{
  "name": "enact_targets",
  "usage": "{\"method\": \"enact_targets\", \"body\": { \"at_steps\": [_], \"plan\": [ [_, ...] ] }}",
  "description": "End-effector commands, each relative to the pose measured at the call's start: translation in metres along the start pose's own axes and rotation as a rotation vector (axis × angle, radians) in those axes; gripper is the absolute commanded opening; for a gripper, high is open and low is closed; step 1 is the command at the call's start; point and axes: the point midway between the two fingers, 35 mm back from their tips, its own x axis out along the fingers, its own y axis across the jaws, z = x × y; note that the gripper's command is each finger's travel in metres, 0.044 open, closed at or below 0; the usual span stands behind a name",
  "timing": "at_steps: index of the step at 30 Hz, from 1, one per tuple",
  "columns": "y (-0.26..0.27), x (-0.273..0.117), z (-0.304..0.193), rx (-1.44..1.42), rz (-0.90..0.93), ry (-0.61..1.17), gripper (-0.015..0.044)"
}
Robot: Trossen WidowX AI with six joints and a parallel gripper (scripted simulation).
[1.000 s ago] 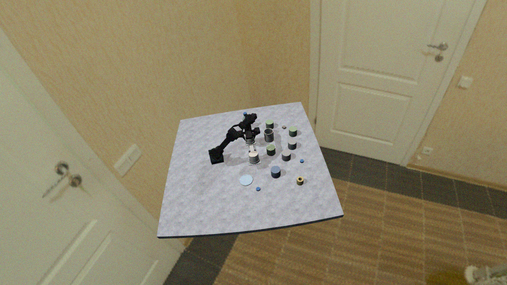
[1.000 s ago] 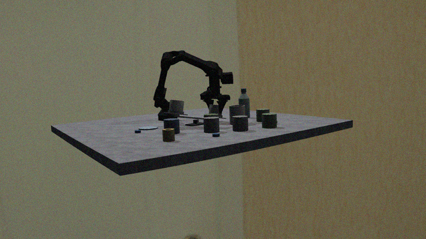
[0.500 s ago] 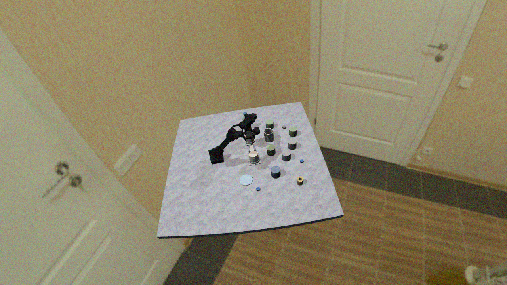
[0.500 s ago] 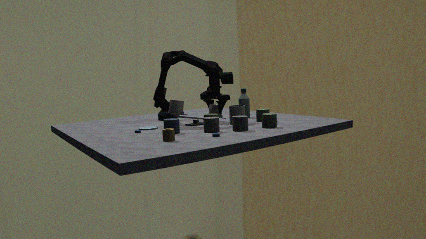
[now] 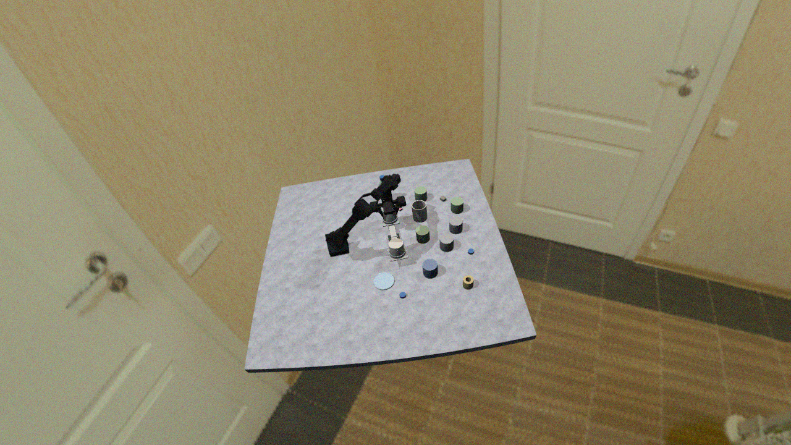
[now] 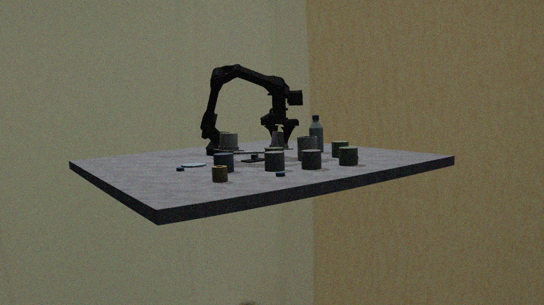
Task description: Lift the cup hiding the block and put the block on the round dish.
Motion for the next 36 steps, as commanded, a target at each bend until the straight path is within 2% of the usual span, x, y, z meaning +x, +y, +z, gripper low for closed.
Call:
{"method": "enact_targets", "body": {
  "at_steps": [1, 36],
  "plan": [
    [0.002, -0.008, -0.003, 0.003, 0.006, 0.008, 0.0],
    [0.004, -0.053, -0.005, 0.002, 0.005, 0.011, 0.0]
  ]
}}
